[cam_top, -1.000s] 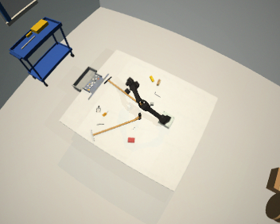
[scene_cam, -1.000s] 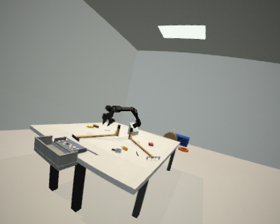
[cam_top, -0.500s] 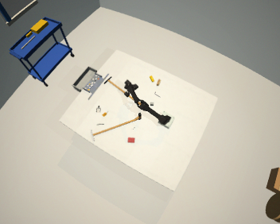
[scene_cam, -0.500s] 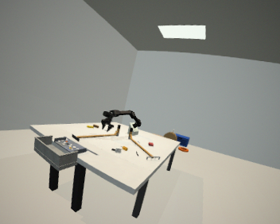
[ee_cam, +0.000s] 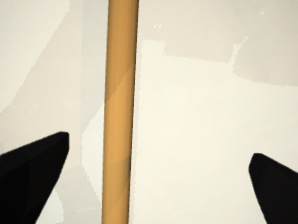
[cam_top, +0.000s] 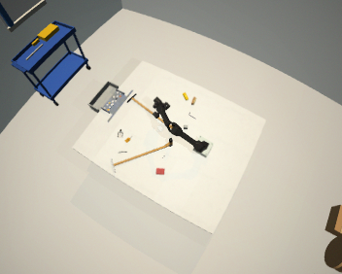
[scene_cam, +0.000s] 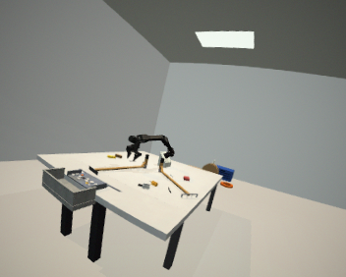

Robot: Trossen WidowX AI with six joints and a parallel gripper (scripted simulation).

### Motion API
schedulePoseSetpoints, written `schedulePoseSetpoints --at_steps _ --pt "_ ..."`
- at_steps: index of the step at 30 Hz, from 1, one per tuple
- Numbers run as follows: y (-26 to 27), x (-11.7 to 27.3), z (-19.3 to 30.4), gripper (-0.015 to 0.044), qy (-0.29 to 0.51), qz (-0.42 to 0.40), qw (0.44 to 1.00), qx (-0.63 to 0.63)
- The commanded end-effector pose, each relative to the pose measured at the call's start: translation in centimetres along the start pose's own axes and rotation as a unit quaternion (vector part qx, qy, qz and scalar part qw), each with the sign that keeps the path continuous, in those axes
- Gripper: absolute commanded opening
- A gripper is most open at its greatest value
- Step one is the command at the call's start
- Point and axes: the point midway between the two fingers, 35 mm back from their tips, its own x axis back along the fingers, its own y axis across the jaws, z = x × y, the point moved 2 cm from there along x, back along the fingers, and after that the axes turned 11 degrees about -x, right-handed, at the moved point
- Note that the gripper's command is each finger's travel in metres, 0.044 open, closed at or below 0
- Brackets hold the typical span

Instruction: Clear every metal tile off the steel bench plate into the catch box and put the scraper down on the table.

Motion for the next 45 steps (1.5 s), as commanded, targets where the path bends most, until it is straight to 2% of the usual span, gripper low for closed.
schedulePoseSetpoints --at_steps 1,45 --pt "0.3 1.2 0.2 0.044 -0.008 -0.005 1.0 0.005" --pt "-0.7 10.0 5.8 0.044 -0.079 -0.02 0.997 0.014"
